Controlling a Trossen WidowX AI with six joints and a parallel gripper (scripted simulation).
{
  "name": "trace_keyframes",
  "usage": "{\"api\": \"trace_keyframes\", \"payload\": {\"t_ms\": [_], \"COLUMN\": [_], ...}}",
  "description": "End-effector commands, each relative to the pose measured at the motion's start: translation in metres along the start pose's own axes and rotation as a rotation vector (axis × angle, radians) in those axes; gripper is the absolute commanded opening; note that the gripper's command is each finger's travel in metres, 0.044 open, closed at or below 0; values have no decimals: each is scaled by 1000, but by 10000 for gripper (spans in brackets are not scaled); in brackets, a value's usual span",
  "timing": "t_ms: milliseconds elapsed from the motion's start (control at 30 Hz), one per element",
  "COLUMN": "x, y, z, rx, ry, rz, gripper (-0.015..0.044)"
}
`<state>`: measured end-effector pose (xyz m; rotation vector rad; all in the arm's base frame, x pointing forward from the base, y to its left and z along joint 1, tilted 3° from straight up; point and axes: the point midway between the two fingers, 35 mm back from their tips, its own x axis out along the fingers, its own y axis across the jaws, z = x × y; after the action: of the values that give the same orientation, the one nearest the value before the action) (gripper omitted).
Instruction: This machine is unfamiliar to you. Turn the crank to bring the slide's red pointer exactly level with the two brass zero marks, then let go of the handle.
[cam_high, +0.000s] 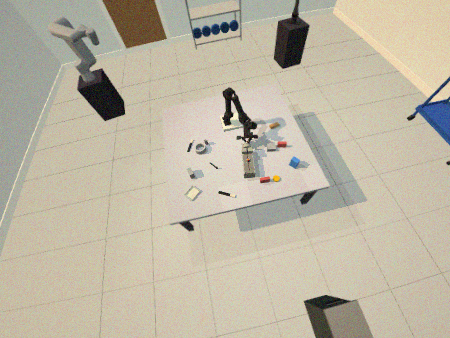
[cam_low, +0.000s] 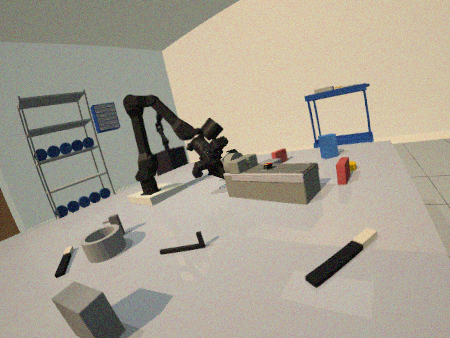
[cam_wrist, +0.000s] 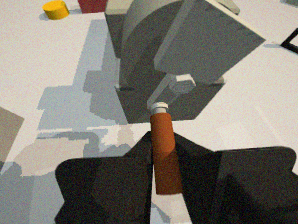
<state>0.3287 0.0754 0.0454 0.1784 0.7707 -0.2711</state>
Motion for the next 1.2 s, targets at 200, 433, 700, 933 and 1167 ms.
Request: {"api": "trace_keyframes", "payload": {"t_ms": [200,433,700,933,1167], "x": [-4,-5,-7,-9,-11], "y": [10,11,13,15,16], "z": [3,4,6,7,9], "rx": [-2,-2,-2,-2,-2], "ry": [-5,-5,-5,-5,-5], "rz": [23,24,24,24,24], "gripper": [0,0,0,0,0]}}
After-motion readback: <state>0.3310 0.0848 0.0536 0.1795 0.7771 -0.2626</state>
